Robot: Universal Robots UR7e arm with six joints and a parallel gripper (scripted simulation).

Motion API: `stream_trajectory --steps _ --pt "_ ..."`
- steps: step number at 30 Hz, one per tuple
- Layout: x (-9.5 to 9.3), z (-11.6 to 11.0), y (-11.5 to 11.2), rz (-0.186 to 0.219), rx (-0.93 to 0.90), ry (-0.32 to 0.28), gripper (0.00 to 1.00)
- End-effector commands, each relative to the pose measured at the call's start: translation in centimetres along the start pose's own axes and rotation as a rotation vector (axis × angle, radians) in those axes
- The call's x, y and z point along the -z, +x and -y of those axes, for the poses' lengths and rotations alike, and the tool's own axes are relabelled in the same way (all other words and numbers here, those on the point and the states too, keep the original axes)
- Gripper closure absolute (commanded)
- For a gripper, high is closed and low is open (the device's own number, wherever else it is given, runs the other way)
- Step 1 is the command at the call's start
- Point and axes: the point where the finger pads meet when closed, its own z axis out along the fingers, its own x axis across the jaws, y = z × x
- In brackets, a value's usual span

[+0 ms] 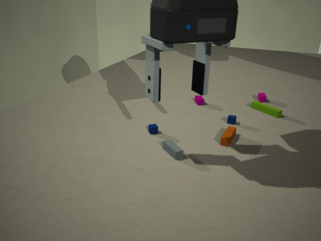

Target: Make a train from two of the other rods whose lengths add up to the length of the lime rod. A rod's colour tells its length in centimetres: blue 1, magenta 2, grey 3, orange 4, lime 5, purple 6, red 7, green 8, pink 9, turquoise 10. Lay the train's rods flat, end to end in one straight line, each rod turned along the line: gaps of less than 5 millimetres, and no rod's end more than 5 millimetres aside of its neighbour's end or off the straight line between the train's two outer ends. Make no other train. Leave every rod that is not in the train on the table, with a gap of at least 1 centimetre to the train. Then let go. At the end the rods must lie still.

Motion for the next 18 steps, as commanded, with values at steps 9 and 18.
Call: stream_trajectory --steps 9,18 --pt "0.04 -0.15 -0.19 0.002 0.03 0.0 0.0" --pt "0.04 -0.15 -0.19 0.002 0.03 0.0 0.46"
